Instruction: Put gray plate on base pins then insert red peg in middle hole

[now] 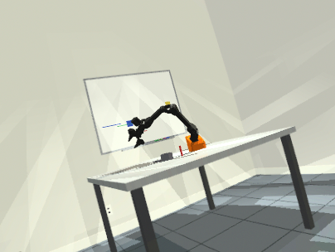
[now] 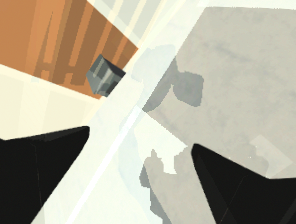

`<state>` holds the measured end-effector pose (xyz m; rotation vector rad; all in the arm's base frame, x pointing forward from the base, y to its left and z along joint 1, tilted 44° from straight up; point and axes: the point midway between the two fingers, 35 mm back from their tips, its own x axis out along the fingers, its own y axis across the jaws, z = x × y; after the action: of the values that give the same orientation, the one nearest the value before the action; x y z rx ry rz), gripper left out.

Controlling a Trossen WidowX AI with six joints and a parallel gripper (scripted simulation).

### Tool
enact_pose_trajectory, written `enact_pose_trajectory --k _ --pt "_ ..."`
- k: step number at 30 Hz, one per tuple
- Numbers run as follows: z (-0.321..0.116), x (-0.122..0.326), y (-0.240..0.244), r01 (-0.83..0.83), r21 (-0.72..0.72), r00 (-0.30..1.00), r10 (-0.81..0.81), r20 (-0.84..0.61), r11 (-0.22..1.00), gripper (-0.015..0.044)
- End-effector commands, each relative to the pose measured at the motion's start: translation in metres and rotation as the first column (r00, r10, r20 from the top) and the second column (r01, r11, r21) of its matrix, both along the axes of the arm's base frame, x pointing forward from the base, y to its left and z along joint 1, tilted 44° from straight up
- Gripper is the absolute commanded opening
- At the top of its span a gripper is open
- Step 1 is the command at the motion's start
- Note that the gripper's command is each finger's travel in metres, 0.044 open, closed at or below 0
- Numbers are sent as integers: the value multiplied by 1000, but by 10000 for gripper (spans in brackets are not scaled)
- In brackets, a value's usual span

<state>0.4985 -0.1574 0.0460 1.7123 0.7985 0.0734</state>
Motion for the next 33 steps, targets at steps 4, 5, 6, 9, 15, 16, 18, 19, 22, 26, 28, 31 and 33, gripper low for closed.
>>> enact_pose_trajectory --k 4,5,6,9,15,16,18,19,22,26,28,31,33 --pt "25 -35 81 -104 43 942 112 -317 994 440" --pt "27 -39 87 -112 47 933 121 -339 993 440" --pt "28 -43 92 -121 50 924 131 -360 991 440" --pt "35 -57 108 -146 61 893 159 -421 987 440" --pt "49 -89 139 -202 85 813 216 -541 976 440" --pt "52 -95 144 -212 89 798 225 -559 973 440" --pt "58 -108 153 -232 98 765 243 -596 968 440" --pt "61 -115 158 -242 102 748 252 -614 965 440" --pt "70 -136 172 -272 117 692 279 -666 955 440" --pt "82 -162 185 -306 134 626 306 -717 942 440" --pt "82 -164 185 -307 135 624 307 -719 942 440" --pt "82 -164 185 -307 135 624 307 -719 942 440" --pt "82 -164 185 -307 135 624 307 -719 942 440"
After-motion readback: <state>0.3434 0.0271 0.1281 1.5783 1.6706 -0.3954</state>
